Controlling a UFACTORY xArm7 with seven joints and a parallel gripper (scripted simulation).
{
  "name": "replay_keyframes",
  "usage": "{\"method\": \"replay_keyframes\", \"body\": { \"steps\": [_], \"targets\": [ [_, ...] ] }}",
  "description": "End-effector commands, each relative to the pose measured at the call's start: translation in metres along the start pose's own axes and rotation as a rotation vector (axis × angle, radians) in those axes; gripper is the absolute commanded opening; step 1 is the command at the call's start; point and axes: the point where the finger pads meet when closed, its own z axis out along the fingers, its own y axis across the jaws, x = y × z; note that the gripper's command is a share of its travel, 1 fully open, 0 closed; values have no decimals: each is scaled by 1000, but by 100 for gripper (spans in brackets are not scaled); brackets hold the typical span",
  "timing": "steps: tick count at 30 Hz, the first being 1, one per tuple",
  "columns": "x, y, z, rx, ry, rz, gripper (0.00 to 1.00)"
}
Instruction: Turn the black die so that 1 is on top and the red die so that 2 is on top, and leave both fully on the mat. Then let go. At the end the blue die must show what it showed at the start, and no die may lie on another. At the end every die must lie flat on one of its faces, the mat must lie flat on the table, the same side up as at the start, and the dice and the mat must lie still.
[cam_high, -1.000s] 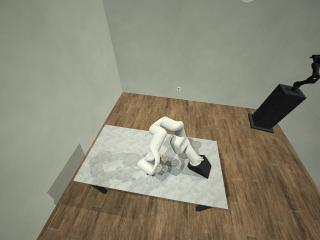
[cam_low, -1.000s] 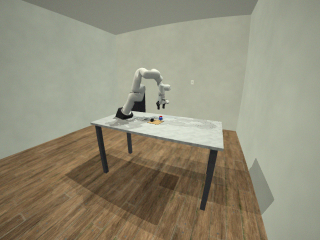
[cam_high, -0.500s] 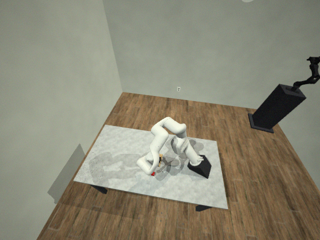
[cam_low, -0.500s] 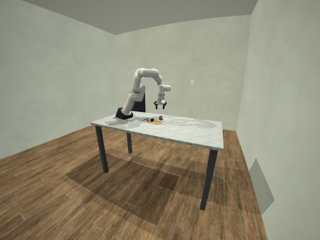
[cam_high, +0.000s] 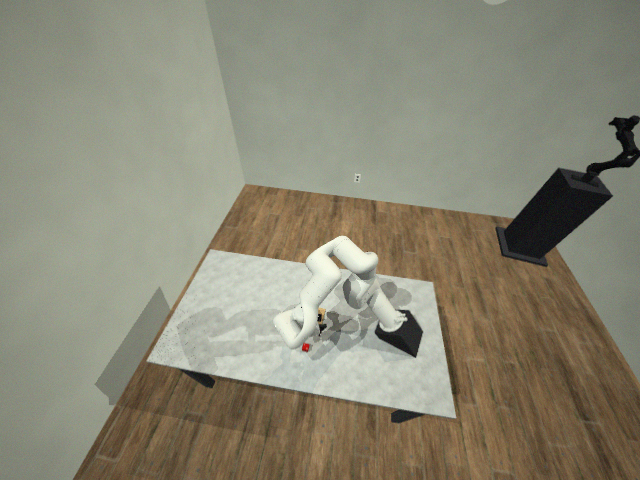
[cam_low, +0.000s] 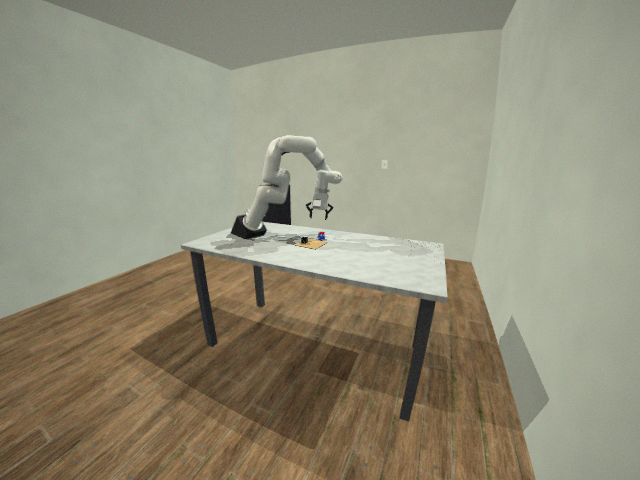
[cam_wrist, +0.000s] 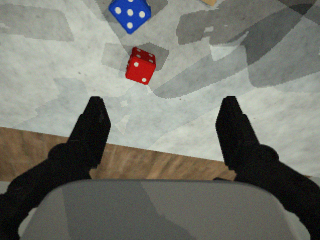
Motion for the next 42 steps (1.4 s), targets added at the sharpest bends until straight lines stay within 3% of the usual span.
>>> {"method": "replay_keyframes", "body": {
  "steps": [1, 42],
  "targets": [
    [0, 2, 0, -3, 5, 113, 100],
    [-2, 15, 8, -35, 27, 1381, 100]
  ]
}}
